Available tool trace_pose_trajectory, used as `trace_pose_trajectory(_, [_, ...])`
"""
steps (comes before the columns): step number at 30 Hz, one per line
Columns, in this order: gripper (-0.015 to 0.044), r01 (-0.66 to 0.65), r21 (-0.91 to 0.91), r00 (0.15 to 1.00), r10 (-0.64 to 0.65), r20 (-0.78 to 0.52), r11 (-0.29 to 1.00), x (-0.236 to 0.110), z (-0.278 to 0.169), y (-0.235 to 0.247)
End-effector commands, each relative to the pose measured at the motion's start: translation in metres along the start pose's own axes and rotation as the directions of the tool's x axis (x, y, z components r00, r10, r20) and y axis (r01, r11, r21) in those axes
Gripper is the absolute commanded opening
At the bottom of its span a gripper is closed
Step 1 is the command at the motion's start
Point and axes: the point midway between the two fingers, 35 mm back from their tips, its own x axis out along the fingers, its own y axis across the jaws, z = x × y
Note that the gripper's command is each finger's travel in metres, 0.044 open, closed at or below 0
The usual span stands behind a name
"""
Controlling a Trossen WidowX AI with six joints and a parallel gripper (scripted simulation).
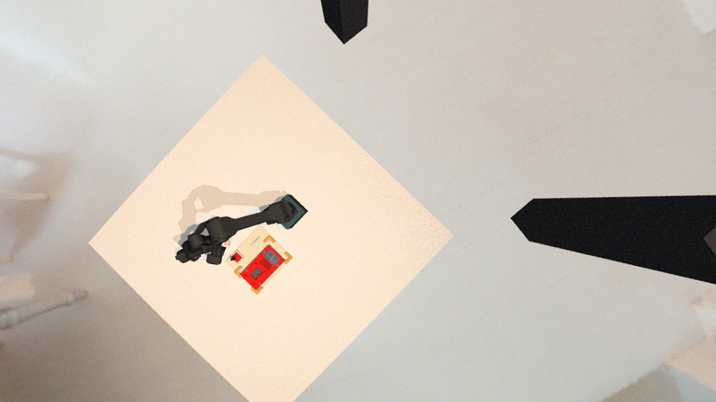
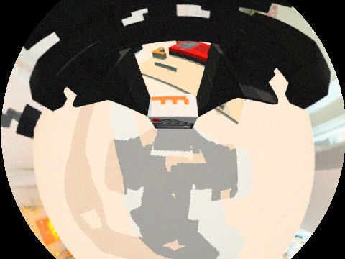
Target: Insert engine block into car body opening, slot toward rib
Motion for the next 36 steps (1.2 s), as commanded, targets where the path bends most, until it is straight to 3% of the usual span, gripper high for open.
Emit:
trace_pose_trajectory(1, [0.0,-0.01,0.004,1.0,0.01,0.01,1.0,-0.014,0.004,0.003])
trace_pose_trajectory(36, [0.0,0.027,-0.003,1.0,-0.027,-0.004,1.0,-0.118,0.002,-0.002])
